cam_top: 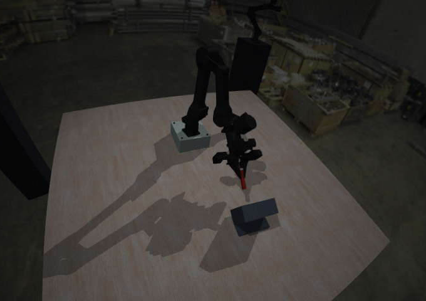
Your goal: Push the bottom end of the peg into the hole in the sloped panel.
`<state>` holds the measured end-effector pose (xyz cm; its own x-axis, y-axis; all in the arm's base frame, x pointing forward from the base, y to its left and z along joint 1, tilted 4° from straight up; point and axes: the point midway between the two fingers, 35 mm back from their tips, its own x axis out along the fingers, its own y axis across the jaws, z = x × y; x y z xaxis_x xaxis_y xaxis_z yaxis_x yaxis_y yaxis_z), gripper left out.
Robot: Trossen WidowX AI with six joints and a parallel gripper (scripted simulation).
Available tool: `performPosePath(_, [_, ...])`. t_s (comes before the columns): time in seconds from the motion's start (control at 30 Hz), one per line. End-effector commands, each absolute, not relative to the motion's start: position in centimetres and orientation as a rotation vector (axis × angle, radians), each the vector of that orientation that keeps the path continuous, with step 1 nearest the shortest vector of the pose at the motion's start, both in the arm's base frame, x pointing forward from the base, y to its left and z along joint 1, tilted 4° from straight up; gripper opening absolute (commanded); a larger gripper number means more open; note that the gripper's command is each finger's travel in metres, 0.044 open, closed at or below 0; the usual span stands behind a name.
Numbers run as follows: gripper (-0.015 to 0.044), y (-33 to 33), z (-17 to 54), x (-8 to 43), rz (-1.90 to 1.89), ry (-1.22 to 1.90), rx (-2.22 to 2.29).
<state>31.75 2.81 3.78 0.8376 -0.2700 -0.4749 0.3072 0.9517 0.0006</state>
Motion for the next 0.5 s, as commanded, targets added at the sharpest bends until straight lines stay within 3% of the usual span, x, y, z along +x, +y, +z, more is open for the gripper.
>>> performPosePath(0.0, [0.0, 2.95, 3.99, 32.32, -0.297, 0.478, 0.083])
performPosePath(0.47, [0.0, 2.93, 3.65, 33.3, -0.291, 0.459, 0.095])
